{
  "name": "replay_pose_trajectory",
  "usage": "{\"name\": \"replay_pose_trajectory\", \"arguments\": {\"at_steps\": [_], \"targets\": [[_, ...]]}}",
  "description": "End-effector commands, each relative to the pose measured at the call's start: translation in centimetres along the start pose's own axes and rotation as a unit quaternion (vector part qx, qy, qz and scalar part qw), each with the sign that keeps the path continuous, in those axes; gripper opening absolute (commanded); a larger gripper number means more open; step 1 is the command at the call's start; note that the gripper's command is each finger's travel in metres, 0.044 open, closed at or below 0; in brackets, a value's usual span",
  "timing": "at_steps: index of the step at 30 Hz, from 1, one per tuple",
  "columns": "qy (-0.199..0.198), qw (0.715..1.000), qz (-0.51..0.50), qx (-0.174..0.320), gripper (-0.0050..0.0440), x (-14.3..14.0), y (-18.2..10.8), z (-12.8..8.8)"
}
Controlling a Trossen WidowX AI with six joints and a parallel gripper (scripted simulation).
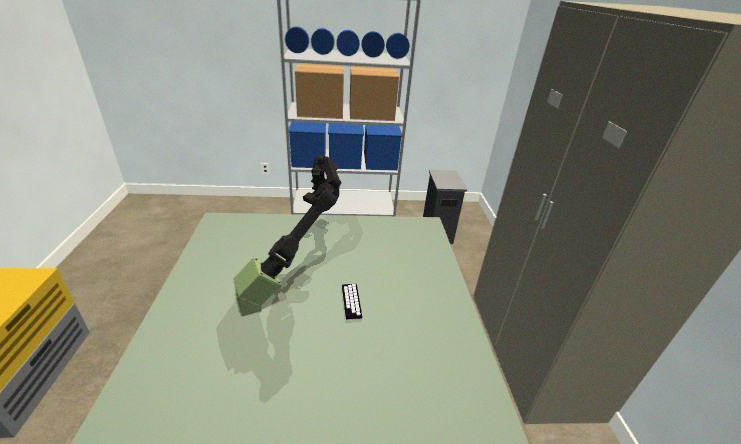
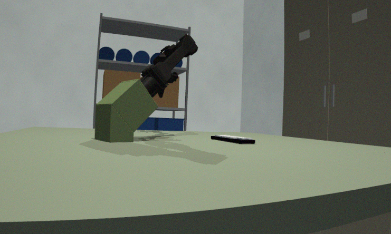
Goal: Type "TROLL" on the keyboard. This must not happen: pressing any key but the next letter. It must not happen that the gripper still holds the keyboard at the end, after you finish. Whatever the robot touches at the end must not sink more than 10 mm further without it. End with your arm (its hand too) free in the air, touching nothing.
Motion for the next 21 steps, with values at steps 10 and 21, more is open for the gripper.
{"name": "replay_pose_trajectory", "arguments": {"at_steps": [10, 21], "targets": [[-0.065, 0.996, -0.058, 0.012, 0.0, -1.2, 6.9, 5.2], [-0.108, 0.987, -0.116, 0.041, 0.0, -4.5, 14.6, 9.2]]}}
Point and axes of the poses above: the point midway between the two fingers, 35 mm back from their tips, its own z axis out along the fingers, its own x axis across the jaws, y = z × x, the point moved 8 cm from there along -z, back along the fingers, and after that the axes turned 9 degrees about -z, right-handed, at the moved point
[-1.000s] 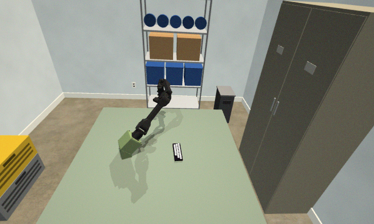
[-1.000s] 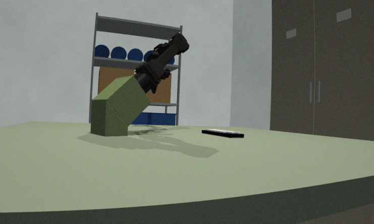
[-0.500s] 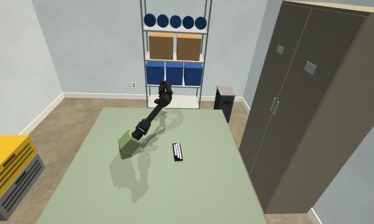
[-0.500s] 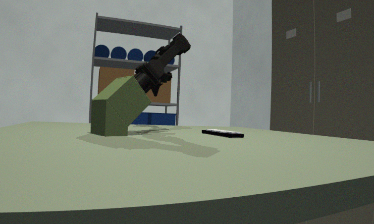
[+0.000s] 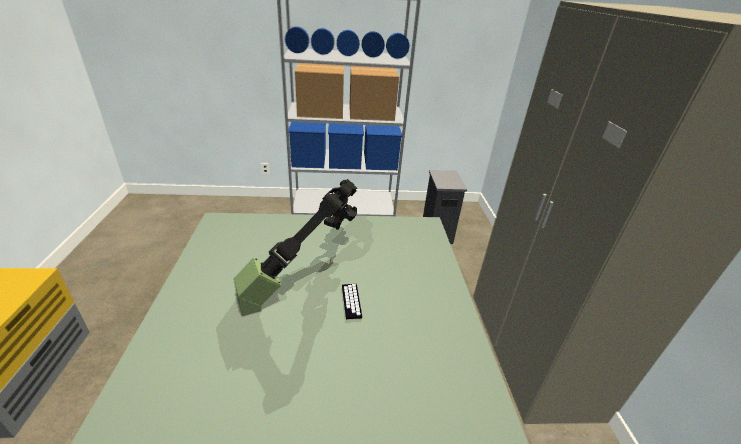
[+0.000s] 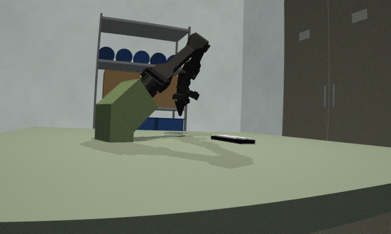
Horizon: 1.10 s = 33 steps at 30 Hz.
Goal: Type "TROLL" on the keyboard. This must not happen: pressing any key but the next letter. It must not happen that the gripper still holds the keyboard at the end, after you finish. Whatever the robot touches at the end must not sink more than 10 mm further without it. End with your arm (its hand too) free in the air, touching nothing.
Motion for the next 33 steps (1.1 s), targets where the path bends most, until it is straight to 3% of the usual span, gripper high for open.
{"name": "replay_pose_trajectory", "arguments": {"at_steps": [1, 10, 12, 19, 27, 29, 33], "targets": [[-0.01, 1.0, -0.023, 0.014, 0.0, -2.3, 3.3, 1.3], [-0.016, 0.996, -0.079, 0.037, 0.0, -8.1, 9.1, 3.7], [-0.016, 0.996, -0.079, 0.037, 0.0, -8.1, 9.1, 3.7], [-0.003, 0.991, -0.129, 0.041, 0.0, -14.2, 12.9, 4.6], [0.001, 0.984, -0.178, 0.025, 0.0, -20.8, 15.4, 5.0], [0.001, 0.984, -0.178, 0.025, 0.0, -20.8, 15.4, 5.0], [0.002, 0.977, -0.213, 0.007, 0.0, -24.7, 16.1, 4.7]]}}
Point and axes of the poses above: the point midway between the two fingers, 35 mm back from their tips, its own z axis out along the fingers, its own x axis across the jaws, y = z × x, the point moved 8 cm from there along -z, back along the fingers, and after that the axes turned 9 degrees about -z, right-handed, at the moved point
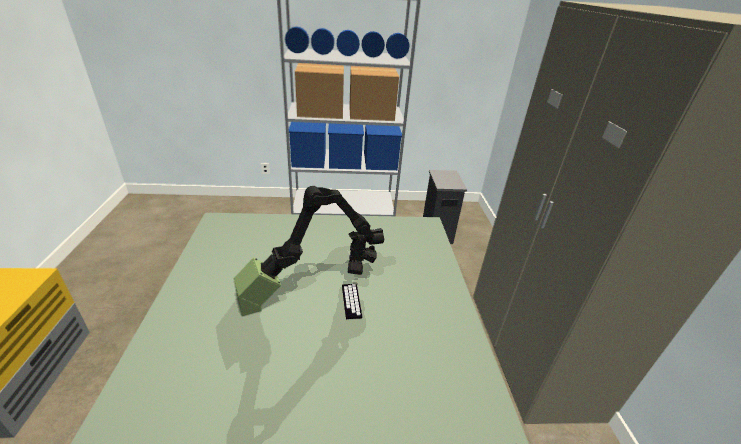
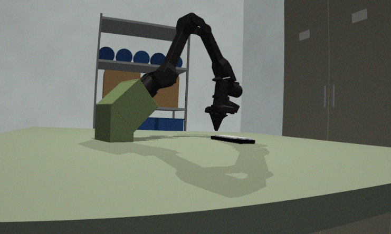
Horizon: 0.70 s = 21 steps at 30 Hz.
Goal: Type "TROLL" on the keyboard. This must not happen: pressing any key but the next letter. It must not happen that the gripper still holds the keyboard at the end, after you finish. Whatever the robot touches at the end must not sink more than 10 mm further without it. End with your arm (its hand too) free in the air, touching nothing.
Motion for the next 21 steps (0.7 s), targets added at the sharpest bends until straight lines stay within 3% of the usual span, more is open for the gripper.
{"name": "replay_pose_trajectory", "arguments": {"at_steps": [1, 8, 21], "targets": [[-0.003, 0.999, -0.027, -0.022, 0.0, -3.9, -1.1, -0.6], [-0.012, 0.995, -0.084, -0.046, 0.0, -8.3, -3.4, -1.1], [-0.013, 0.995, -0.086, -0.047, 0.0, -8.6, -3.5, -1.1]]}}
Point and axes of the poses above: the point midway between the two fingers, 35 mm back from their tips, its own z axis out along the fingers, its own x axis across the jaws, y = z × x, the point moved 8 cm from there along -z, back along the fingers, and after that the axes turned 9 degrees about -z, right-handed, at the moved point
